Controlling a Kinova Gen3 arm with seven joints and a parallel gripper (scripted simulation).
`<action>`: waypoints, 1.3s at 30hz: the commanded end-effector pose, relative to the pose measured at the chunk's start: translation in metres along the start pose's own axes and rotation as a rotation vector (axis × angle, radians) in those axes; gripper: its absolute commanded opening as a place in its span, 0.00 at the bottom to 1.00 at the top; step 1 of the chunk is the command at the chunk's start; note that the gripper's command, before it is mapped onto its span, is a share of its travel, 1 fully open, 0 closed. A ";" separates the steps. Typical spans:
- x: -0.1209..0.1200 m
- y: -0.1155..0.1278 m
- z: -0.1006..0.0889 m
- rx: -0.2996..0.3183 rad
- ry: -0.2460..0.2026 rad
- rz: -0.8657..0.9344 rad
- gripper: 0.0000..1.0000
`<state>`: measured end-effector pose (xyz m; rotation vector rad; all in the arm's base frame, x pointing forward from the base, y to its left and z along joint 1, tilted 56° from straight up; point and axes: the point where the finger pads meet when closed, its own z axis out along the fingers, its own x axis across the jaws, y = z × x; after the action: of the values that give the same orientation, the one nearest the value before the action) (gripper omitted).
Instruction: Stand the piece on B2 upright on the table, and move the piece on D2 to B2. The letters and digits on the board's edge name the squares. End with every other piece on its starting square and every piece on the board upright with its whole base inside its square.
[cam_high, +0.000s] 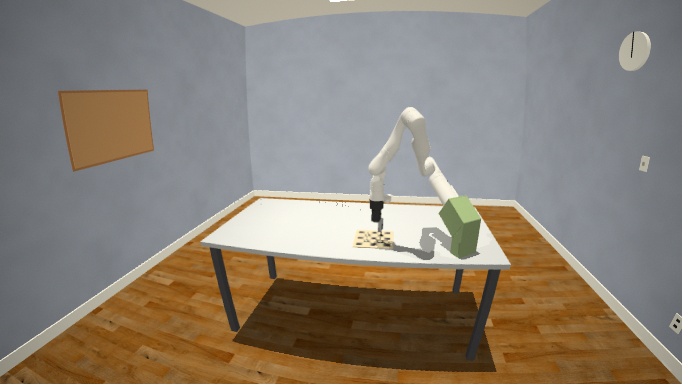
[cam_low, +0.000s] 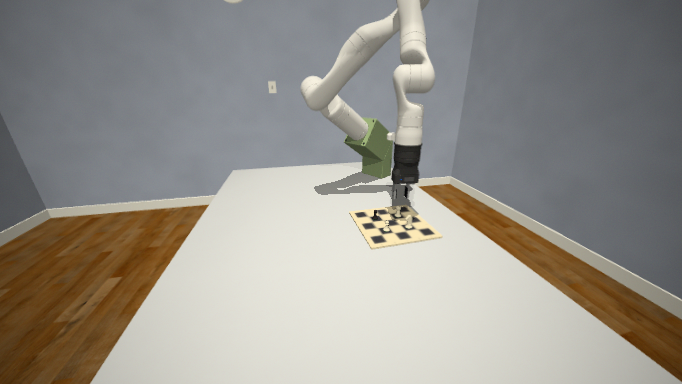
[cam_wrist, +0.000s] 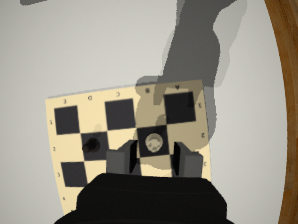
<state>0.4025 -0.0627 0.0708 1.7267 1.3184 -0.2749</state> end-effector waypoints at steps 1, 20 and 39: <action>-0.002 -0.001 0.005 0.005 -0.003 0.004 0.73; -0.002 -0.001 0.023 0.005 -0.003 0.004 0.73; -0.002 -0.001 0.026 0.005 -0.003 0.004 0.73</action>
<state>0.4090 -0.0840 0.0569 1.7322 1.3123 -0.2807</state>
